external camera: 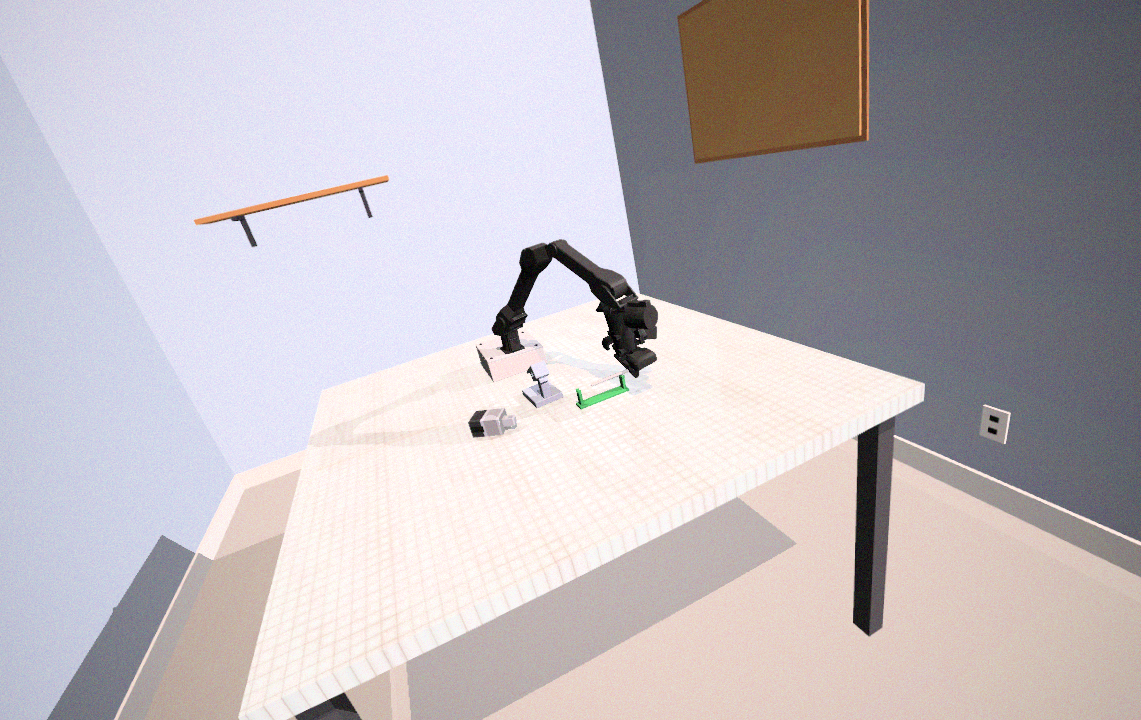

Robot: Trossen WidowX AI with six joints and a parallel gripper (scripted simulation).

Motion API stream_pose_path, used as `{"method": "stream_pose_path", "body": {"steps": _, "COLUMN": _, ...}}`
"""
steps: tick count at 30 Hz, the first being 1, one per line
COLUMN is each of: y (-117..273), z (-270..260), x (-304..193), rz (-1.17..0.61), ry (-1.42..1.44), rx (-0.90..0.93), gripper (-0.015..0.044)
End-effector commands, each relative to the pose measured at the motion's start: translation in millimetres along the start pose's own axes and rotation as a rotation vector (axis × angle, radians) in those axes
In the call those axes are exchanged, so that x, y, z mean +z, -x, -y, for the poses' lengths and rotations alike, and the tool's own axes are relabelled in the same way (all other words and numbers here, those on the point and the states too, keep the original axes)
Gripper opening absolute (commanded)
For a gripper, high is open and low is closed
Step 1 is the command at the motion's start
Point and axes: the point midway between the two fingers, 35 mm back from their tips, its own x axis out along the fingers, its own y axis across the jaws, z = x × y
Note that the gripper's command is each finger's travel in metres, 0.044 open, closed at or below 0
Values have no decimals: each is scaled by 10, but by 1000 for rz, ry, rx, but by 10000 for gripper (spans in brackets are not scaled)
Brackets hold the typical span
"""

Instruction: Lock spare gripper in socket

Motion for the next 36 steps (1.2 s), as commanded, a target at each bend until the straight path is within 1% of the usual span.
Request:
{"method": "stream_pose_path", "body": {"steps": 1, "y": 1, "z": 0, "x": 0, "rz": 0, "ry": 0, "rx": 0, "gripper": 53}}
{"method": "stream_pose_path", "body": {"steps": 6, "y": 1, "z": 0, "x": 0, "rz": 0, "ry": 0, "rx": 0, "gripper": 184}}
{"method": "stream_pose_path", "body": {"steps": 7, "y": 1, "z": 0, "x": 0, "rz": 0, "ry": 0, "rx": 0, "gripper": 200}}
{"method": "stream_pose_path", "body": {"steps": 11, "y": 1, "z": 0, "x": 0, "rz": 0, "ry": 0, "rx": 0, "gripper": 200}}
{"method": "stream_pose_path", "body": {"steps": 15, "y": 118, "z": -9, "x": 17, "rz": 0, "ry": 0, "rx": 0, "gripper": 200}}
{"method": "stream_pose_path", "body": {"steps": 36, "y": 439, "z": -95, "x": 42, "rz": -18, "ry": -8, "rx": 38, "gripper": 200}}
